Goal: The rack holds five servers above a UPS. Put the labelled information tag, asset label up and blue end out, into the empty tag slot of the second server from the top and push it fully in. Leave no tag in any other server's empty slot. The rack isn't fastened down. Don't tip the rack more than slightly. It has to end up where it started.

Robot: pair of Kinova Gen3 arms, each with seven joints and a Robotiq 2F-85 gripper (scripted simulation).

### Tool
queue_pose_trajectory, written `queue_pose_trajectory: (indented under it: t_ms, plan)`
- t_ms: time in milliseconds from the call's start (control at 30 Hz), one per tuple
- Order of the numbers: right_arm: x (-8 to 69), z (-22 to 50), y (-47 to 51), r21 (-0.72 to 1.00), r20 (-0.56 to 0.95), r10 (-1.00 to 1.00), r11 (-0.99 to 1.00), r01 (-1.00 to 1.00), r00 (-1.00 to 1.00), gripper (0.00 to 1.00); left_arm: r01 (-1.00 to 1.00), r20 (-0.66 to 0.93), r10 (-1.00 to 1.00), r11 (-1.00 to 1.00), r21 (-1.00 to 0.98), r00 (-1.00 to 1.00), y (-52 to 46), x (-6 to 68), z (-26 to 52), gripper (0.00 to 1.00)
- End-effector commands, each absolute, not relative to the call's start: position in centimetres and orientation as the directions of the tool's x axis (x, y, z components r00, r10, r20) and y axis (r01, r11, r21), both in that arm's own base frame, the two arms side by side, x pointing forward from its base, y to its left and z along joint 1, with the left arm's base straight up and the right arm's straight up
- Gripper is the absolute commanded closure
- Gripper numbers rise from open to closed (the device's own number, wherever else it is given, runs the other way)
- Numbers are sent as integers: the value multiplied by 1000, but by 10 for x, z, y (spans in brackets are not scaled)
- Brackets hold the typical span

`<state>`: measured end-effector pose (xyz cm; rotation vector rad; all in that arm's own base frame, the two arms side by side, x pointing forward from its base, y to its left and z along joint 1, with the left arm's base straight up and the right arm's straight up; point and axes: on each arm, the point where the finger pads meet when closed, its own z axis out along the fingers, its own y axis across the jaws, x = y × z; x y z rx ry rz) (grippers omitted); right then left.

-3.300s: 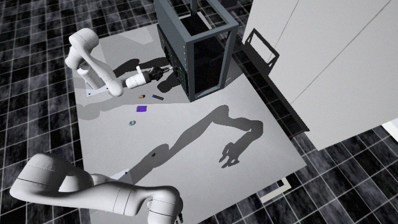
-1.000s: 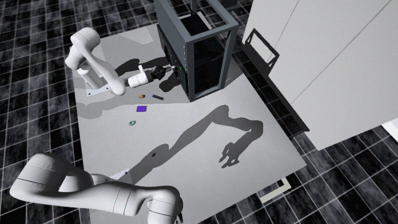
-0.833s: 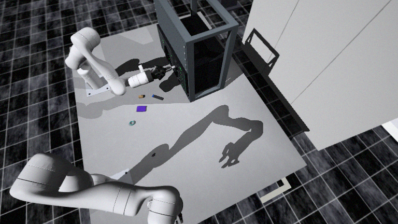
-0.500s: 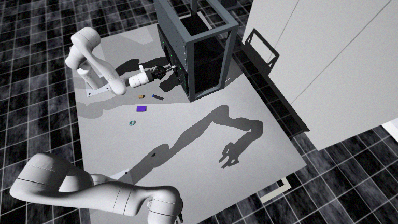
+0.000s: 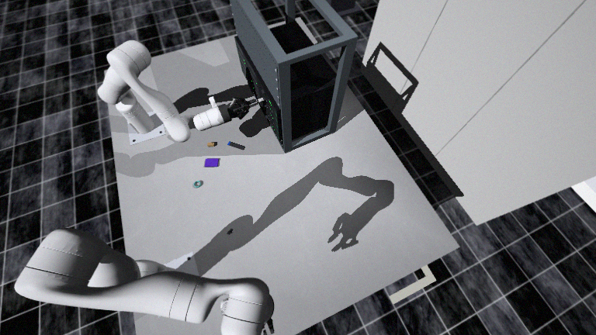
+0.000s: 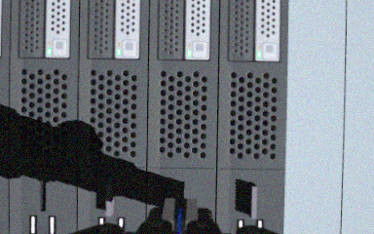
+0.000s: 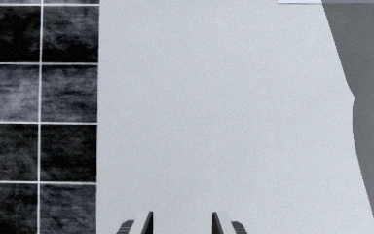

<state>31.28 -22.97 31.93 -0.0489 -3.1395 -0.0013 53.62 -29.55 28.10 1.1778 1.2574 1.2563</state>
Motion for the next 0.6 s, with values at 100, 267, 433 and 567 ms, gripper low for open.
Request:
queue_pose_trajectory:
  t_ms: [100,267,433,567]
  plan:
    - [313,320,-230,0,0,31,1000,31,-1000,606,-1,-2,998,2,1000,-65,-295,538,282,987]
    - [313,320,-230,0,0,31,1000,31,-1000,606,-1,-2,998,2,1000,-65,-295,539,282,987]
    - [313,320,-230,0,0,31,1000,31,-1000,606,-1,-2,998,2,1000,-65,-295,540,282,987]
    - [313,320,-230,0,0,31,1000,31,-1000,606,-1,-2,998,2,1000,-65,-295,541,282,987]
